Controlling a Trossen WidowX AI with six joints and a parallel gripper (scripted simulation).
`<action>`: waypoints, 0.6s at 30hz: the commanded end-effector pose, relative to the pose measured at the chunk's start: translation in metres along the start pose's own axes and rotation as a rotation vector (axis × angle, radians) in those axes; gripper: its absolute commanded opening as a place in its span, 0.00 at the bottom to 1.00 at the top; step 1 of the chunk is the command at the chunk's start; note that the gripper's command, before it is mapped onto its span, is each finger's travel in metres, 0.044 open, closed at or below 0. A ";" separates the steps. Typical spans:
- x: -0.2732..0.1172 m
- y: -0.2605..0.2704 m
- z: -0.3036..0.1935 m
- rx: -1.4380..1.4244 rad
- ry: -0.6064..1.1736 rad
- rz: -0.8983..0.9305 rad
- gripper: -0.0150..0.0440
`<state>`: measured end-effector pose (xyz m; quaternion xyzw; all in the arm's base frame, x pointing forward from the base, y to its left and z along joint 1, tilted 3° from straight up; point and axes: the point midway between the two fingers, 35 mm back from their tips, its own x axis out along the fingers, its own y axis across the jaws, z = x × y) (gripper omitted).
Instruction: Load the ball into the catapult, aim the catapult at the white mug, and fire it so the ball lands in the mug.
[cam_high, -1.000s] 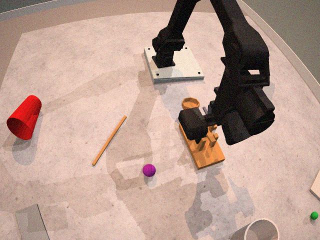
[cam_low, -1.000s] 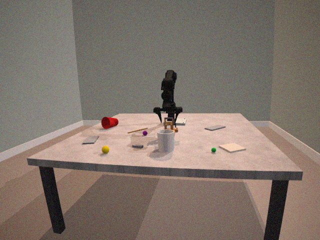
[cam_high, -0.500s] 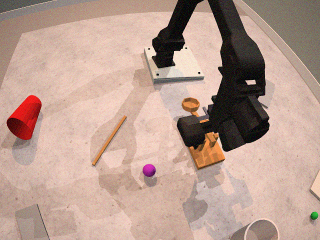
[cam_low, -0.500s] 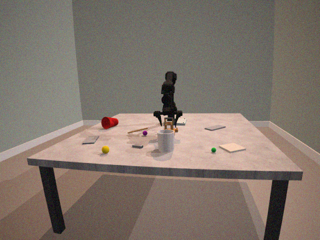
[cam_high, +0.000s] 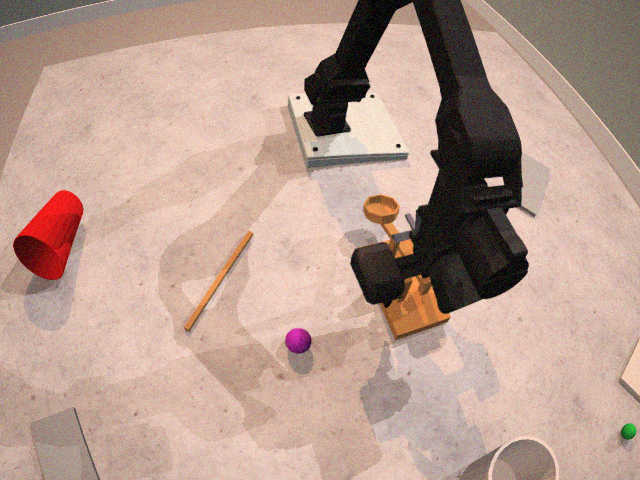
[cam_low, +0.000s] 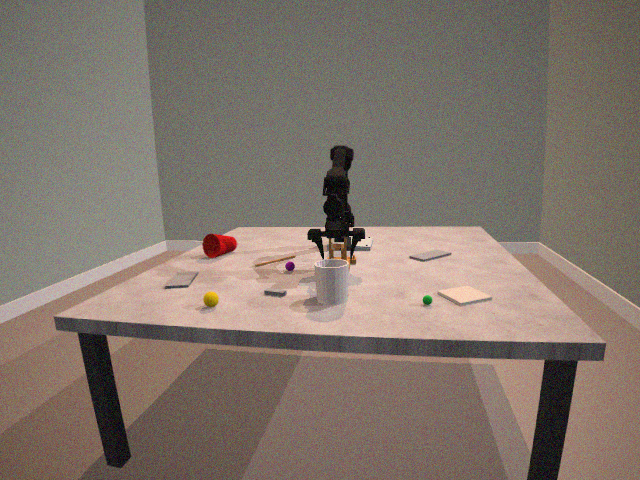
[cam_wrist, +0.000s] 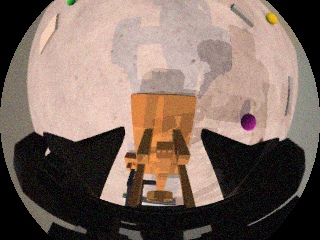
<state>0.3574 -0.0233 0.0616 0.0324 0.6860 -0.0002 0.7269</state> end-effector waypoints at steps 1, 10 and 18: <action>0.006 0.000 -0.003 0.004 0.011 0.003 1.00; 0.003 0.000 -0.001 0.000 0.003 0.000 0.78; 0.003 0.000 -0.001 0.000 0.003 0.000 0.45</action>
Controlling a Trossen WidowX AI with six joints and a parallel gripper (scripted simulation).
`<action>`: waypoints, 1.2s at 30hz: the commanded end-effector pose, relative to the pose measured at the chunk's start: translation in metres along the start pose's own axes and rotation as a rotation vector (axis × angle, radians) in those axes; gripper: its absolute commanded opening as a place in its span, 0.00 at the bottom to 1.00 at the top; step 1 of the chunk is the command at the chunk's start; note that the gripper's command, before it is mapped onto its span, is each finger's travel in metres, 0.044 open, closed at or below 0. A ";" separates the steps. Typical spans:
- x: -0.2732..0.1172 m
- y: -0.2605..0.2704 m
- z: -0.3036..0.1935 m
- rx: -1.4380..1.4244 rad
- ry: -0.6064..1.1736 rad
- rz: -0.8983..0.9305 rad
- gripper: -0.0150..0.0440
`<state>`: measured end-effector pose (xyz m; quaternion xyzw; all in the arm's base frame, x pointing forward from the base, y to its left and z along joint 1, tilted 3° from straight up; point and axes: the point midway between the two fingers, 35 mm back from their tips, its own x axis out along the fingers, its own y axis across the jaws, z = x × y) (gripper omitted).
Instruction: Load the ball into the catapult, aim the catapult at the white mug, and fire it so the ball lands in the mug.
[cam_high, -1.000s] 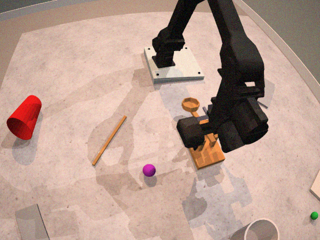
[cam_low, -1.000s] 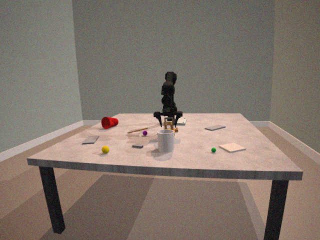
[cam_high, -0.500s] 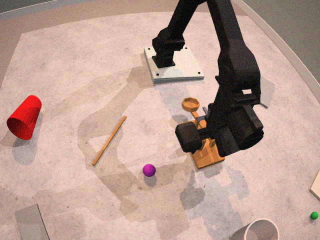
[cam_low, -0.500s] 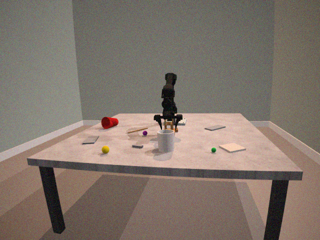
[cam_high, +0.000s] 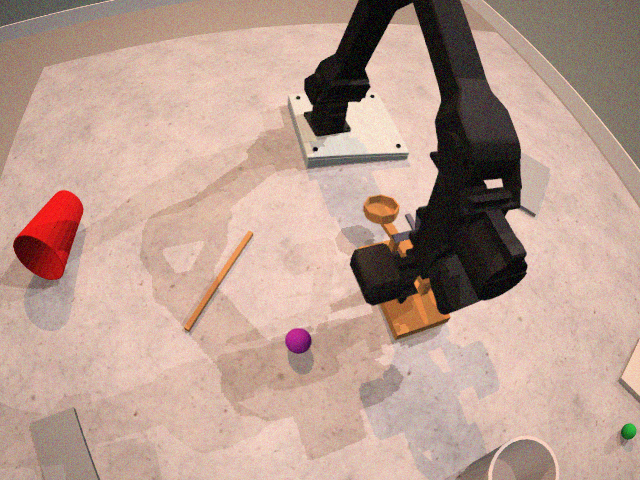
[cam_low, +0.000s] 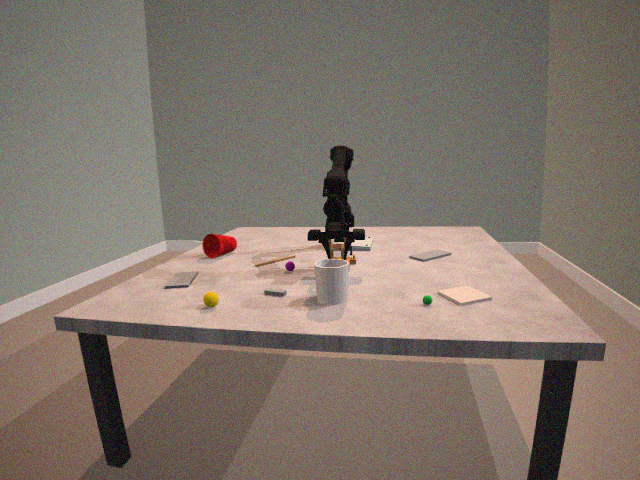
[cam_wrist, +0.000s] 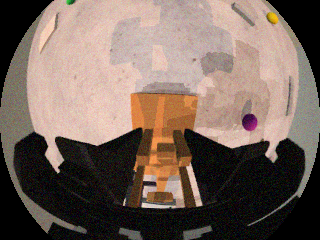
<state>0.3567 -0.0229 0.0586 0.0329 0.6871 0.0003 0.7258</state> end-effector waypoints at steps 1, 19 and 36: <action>0.000 0.000 0.000 0.000 0.000 -0.001 0.44; -0.042 0.001 0.001 0.001 0.004 0.001 0.25; -0.014 0.001 0.001 0.001 0.006 0.001 0.25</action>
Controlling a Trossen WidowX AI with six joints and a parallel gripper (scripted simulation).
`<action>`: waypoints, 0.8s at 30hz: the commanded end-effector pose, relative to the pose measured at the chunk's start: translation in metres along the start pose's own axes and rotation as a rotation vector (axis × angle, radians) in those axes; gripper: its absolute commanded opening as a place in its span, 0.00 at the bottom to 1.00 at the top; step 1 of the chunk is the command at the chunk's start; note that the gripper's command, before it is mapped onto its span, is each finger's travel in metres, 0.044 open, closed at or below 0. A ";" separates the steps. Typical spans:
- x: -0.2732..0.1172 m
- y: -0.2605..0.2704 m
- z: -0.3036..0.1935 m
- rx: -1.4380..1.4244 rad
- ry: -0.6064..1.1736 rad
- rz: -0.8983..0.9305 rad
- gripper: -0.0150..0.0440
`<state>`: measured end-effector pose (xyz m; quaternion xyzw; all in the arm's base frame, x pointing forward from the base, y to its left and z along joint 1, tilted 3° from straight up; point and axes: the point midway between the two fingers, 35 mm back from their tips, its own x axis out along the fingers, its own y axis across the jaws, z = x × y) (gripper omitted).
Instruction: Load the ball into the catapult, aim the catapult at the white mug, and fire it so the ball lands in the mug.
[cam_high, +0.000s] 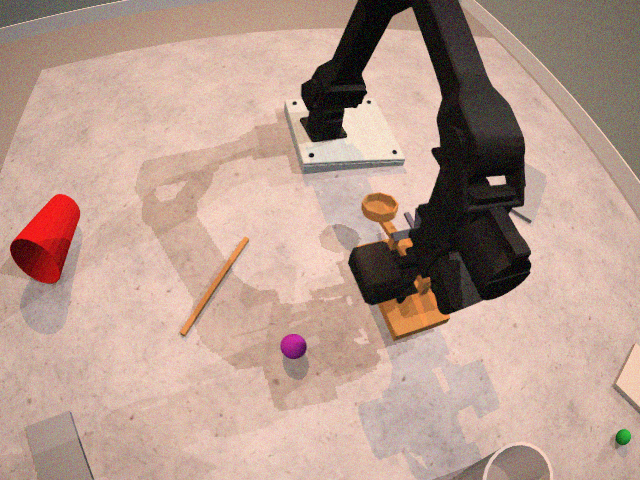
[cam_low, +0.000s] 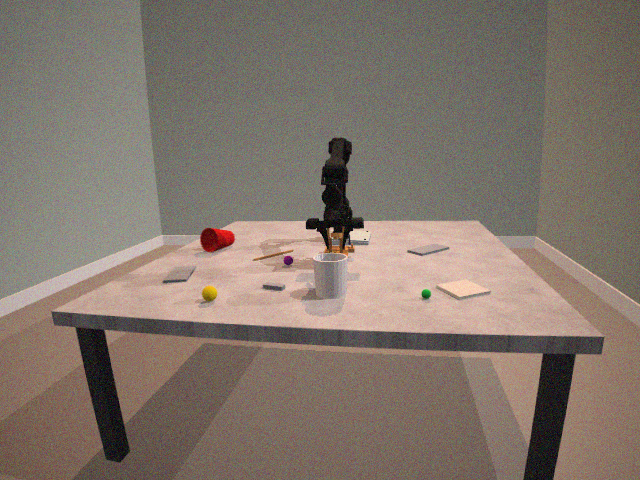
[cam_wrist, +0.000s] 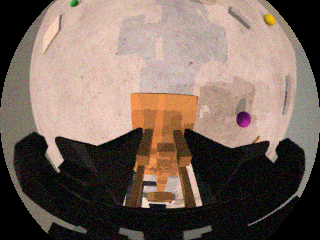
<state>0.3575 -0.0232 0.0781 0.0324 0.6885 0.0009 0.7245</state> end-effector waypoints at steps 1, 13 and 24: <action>0.007 0.000 -0.001 0.003 0.002 0.001 0.25; 0.016 0.000 -0.001 0.000 0.002 0.000 0.25; 0.016 0.000 -0.001 0.000 0.002 0.000 0.61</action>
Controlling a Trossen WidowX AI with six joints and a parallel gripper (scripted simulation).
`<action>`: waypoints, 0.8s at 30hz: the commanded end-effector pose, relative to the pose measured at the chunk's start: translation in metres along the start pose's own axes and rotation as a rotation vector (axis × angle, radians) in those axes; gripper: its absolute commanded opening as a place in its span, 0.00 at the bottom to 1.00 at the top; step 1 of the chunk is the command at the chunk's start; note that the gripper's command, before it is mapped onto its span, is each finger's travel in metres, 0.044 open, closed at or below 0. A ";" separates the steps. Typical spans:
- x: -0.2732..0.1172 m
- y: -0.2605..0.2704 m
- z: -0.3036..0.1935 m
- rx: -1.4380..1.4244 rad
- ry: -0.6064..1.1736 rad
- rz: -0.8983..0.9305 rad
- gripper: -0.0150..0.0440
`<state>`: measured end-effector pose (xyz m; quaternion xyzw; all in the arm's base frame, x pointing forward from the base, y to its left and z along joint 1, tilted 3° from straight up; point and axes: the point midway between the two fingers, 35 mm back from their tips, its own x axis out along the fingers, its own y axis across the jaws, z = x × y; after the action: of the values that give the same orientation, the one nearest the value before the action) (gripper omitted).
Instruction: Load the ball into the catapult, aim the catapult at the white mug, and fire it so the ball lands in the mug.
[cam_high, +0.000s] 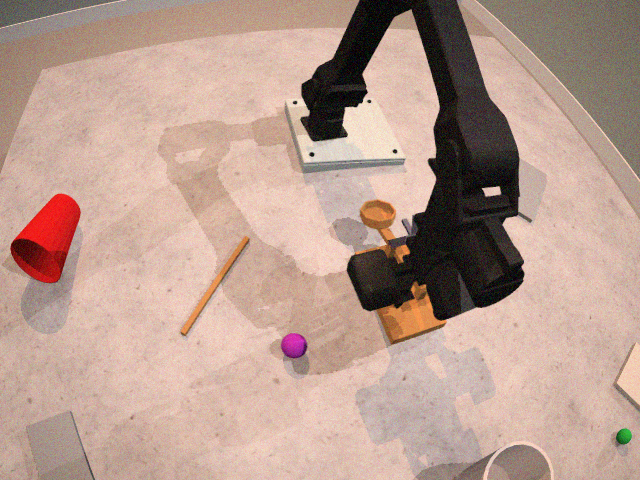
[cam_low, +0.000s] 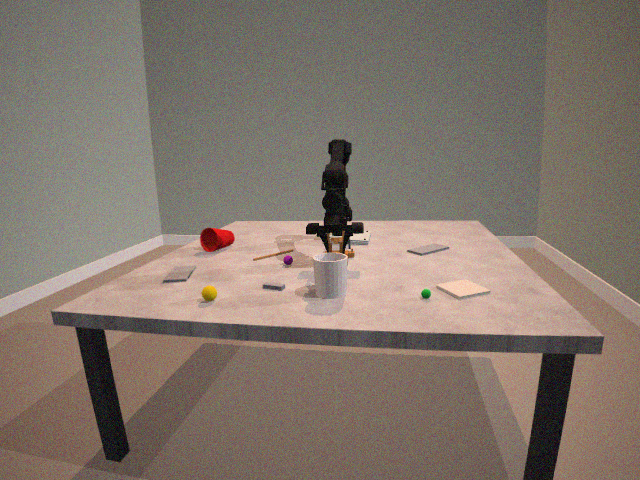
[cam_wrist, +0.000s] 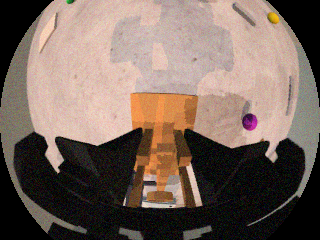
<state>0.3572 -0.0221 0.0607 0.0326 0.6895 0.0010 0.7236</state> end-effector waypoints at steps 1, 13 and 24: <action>-0.001 0.000 0.000 0.000 -0.001 0.000 0.65; -0.080 0.000 0.003 0.000 -0.001 0.000 1.00; -0.094 0.000 -0.002 0.004 0.000 0.000 1.00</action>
<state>0.3570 -0.0263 0.1482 0.0327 0.6832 -0.0006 0.7295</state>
